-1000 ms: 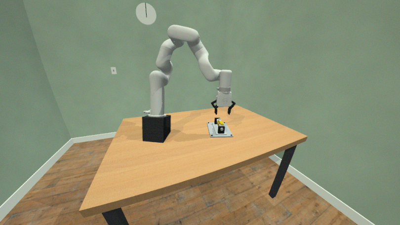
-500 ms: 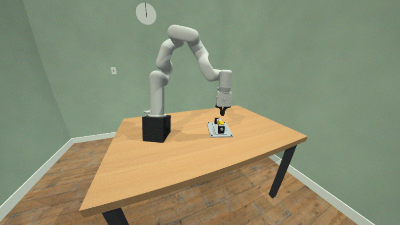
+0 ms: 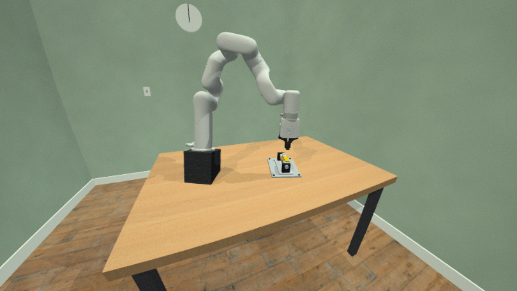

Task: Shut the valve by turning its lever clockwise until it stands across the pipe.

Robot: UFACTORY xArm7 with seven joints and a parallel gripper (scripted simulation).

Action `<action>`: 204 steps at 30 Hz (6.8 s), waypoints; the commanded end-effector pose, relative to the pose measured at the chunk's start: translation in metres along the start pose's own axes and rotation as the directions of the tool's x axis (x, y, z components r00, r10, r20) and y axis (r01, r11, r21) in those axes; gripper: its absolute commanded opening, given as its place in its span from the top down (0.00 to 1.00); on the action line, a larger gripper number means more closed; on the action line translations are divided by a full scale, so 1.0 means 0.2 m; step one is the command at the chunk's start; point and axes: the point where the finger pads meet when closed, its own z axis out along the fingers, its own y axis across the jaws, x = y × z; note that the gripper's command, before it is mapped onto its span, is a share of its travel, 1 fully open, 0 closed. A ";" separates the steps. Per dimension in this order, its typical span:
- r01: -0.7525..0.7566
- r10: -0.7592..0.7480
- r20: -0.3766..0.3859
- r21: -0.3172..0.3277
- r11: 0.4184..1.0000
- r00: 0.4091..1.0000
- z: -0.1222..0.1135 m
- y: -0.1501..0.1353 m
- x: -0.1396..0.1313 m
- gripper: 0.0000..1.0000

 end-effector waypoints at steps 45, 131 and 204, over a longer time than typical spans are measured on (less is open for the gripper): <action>0.000 0.000 0.001 -0.004 1.000 1.000 -0.01 0.01 0.00 0.32; -0.009 0.009 0.001 -0.004 1.000 1.000 0.28 0.01 0.00 0.32; -0.009 0.009 0.001 -0.004 1.000 1.000 0.38 0.02 0.00 0.32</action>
